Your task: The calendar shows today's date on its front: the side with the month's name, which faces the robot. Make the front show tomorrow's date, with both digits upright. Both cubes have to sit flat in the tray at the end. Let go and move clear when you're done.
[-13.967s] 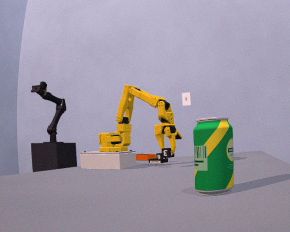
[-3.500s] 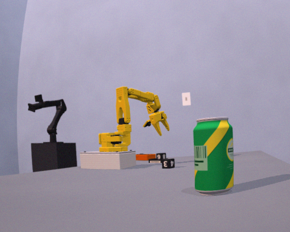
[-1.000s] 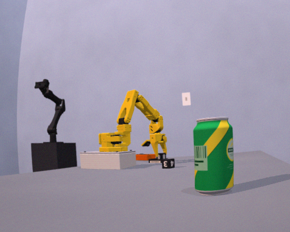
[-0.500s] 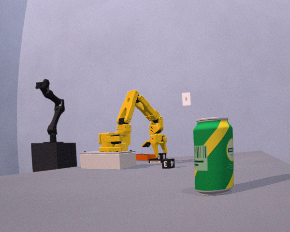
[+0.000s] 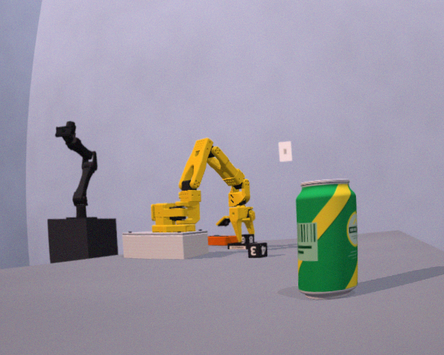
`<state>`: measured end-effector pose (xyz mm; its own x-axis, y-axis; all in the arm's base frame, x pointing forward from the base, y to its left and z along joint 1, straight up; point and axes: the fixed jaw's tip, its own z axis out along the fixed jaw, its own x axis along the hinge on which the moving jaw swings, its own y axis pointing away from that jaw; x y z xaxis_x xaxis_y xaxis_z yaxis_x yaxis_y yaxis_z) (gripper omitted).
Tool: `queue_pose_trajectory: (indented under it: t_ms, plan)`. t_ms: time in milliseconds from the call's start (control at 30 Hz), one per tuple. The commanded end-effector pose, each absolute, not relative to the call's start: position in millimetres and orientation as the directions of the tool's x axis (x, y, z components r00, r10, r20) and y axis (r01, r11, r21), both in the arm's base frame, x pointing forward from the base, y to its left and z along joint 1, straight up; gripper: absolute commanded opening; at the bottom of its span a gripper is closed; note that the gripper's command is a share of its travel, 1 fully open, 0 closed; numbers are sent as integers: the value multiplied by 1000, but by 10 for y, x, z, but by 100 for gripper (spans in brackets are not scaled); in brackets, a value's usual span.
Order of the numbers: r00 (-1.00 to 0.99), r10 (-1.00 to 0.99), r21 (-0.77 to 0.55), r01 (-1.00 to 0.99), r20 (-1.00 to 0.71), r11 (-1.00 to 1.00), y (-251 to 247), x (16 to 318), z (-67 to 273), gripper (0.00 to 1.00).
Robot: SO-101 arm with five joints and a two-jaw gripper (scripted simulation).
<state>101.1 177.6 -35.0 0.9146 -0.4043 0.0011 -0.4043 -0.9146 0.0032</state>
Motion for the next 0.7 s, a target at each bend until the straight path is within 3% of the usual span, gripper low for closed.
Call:
queue_pose_trajectory:
  t_ms: [0, 667]
  plan:
    - [922, -387, 13, -387, -1, -922, 1788, 991, -377, 31]
    - [922, -387, 13, -387, -1, -922, 1845, 1015, -378, 22]
